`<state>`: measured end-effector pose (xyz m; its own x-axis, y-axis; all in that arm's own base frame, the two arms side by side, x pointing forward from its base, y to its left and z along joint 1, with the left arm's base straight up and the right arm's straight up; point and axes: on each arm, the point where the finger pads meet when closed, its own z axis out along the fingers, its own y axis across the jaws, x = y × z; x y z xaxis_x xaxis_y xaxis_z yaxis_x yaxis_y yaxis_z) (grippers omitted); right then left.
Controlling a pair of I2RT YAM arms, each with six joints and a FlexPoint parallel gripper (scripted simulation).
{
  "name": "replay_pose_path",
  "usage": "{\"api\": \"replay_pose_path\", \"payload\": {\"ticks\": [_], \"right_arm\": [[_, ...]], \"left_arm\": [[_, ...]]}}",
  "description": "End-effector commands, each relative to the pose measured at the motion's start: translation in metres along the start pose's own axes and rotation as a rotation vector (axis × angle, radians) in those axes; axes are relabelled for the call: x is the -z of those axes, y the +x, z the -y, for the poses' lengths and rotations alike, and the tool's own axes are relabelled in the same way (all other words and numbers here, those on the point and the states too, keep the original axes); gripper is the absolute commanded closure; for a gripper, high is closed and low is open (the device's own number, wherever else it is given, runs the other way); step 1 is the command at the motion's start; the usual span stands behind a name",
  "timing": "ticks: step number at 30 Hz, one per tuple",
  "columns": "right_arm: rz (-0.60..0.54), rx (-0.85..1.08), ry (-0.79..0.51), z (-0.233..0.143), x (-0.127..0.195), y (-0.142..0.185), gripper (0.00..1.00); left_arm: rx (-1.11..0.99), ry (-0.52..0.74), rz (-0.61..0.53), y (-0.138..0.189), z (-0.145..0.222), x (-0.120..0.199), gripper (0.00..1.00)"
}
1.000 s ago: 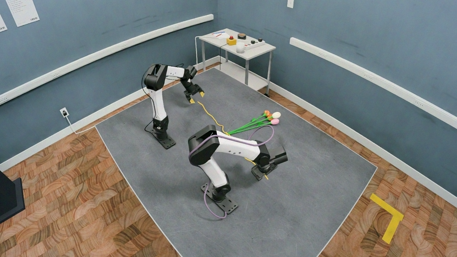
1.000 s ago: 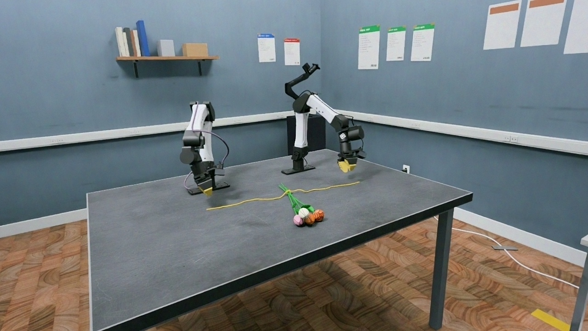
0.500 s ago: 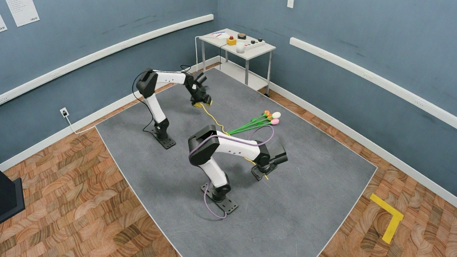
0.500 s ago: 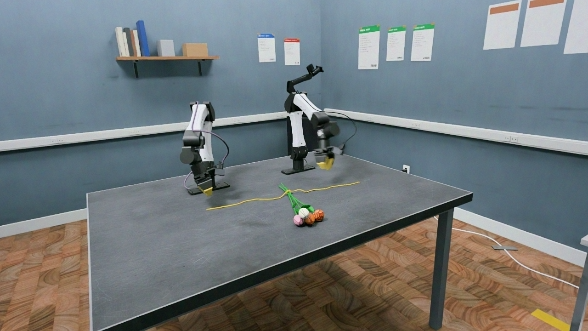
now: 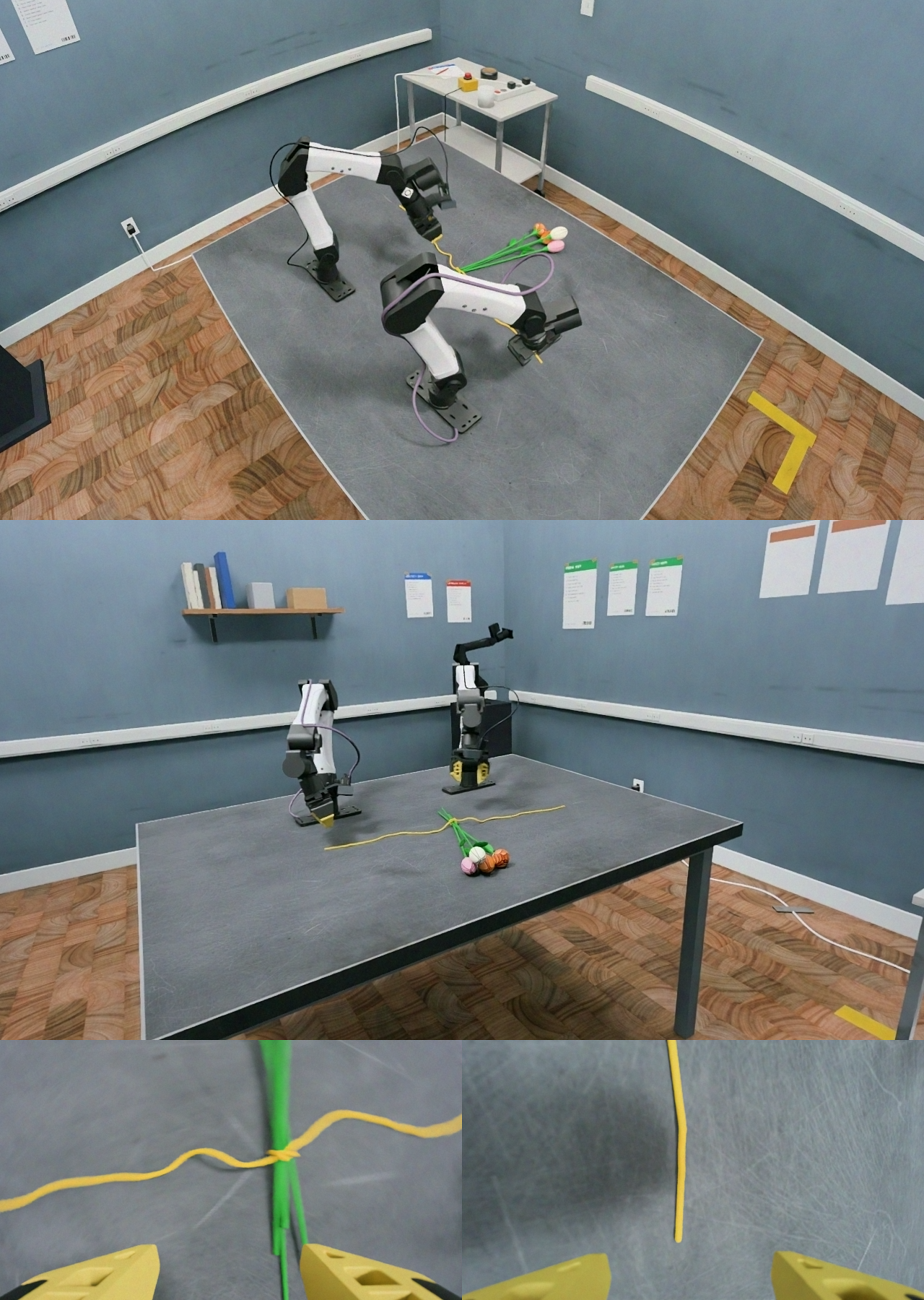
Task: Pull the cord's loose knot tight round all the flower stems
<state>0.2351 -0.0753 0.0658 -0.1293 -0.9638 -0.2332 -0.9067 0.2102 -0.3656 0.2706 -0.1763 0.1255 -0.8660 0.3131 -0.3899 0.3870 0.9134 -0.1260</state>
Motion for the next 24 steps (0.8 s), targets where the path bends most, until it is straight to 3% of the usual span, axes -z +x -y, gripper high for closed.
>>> {"api": "replay_pose_path", "payload": {"ticks": [1,9,24], "right_arm": [[0.004,0.009,0.012,0.004,0.003,-0.001,0.35],[0.004,0.009,0.012,0.004,0.003,-0.001,0.35],[0.004,0.009,0.012,0.004,0.003,-0.001,0.35]], "left_arm": [[-0.183,-0.018,0.009,-0.013,0.019,0.008,0.35],[-0.356,0.007,0.006,-0.021,0.056,0.009,0.35],[-0.352,0.025,0.035,-0.026,0.062,0.014,0.35]]}}
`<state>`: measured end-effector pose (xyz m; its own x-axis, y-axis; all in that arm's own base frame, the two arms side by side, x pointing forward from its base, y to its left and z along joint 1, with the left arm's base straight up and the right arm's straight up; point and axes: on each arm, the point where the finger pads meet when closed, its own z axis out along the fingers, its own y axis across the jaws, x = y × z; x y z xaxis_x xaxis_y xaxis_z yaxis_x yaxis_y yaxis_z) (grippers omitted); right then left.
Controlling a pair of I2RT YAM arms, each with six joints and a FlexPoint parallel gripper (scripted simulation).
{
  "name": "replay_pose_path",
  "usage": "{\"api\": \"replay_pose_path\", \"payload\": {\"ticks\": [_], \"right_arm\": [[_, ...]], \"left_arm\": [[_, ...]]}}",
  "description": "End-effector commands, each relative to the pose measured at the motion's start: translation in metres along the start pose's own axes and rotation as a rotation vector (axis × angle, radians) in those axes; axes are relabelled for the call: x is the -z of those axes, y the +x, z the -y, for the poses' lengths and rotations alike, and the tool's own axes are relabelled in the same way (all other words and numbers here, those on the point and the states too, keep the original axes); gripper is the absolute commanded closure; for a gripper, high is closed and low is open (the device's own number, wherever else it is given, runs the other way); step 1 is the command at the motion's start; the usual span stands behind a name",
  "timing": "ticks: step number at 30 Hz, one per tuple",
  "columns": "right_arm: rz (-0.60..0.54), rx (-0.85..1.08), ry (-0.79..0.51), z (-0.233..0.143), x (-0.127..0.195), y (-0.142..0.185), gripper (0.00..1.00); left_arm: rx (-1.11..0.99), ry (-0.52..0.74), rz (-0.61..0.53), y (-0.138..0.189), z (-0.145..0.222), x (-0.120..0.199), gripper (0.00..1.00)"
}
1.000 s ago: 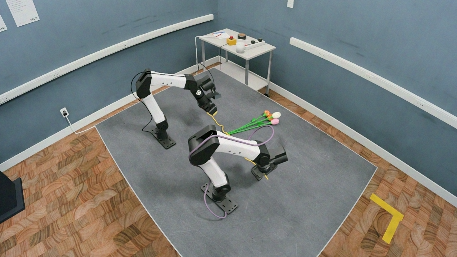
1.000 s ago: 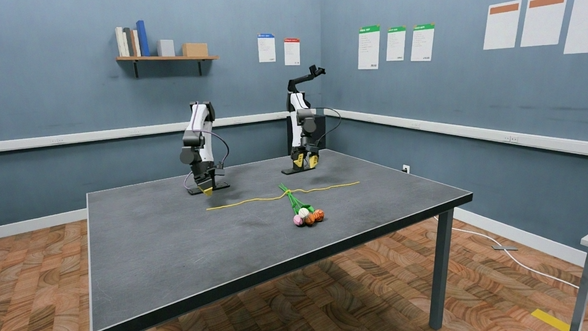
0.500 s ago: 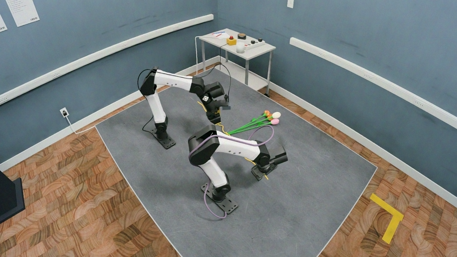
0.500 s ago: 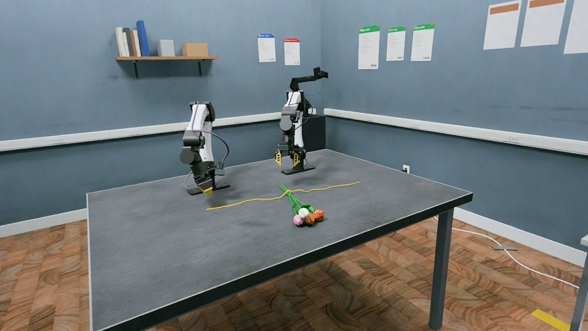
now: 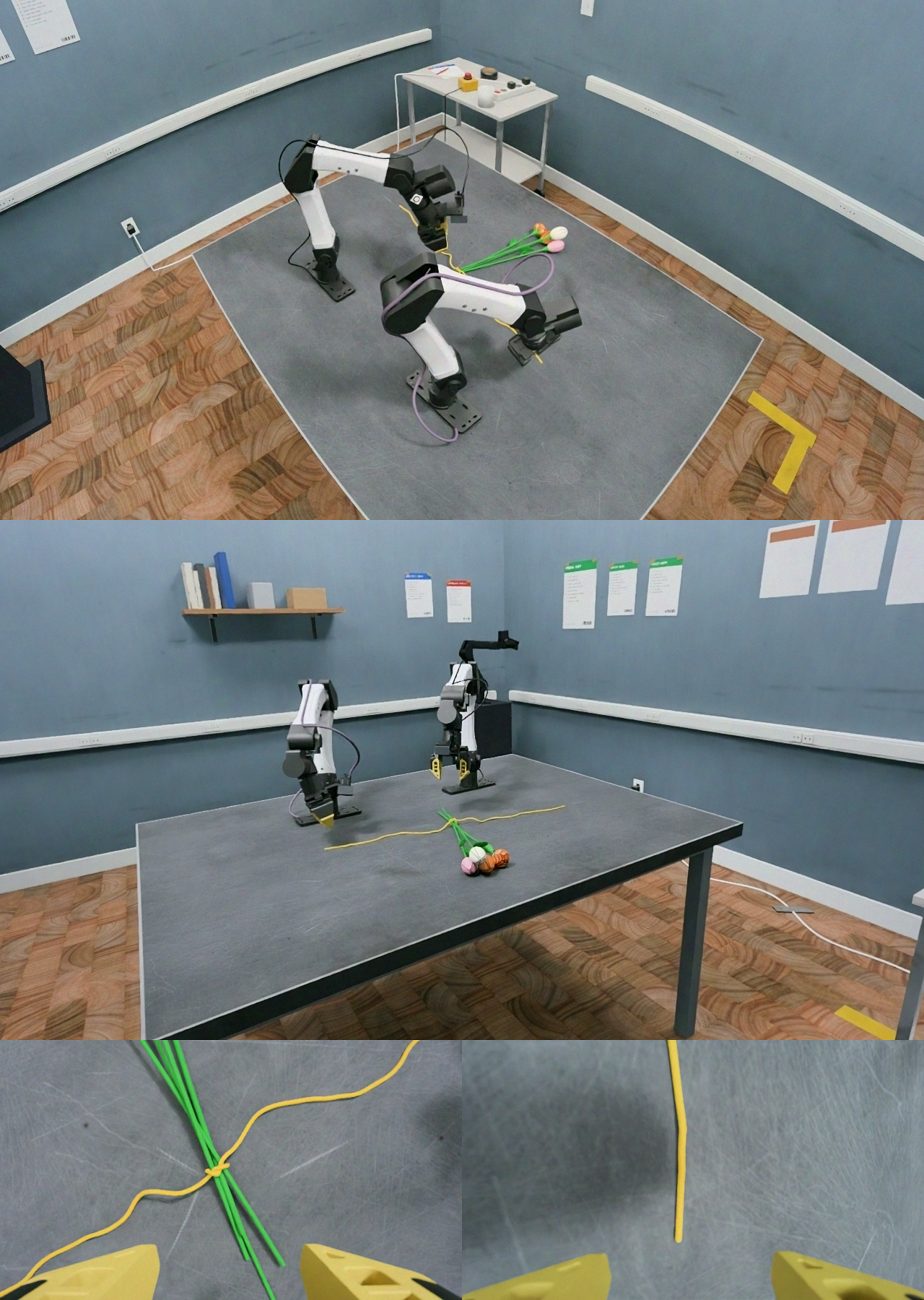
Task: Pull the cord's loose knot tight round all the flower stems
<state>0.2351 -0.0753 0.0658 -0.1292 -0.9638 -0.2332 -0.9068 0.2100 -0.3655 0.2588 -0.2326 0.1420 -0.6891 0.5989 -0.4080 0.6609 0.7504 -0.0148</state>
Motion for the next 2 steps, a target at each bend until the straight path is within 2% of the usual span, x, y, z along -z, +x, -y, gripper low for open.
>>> {"api": "replay_pose_path", "payload": {"ticks": [1,2], "right_arm": [[0.004,0.009,0.012,0.0043,0.0031,-0.001,0.35],[0.004,0.009,0.012,0.0043,0.0031,-0.001,0.35]], "left_arm": [[-0.015,-0.009,0.04,-0.0133,0.0001,0.0095,0.35],[-0.015,-0.009,0.04,-0.0133,0.0001,0.0095,0.35]]}}
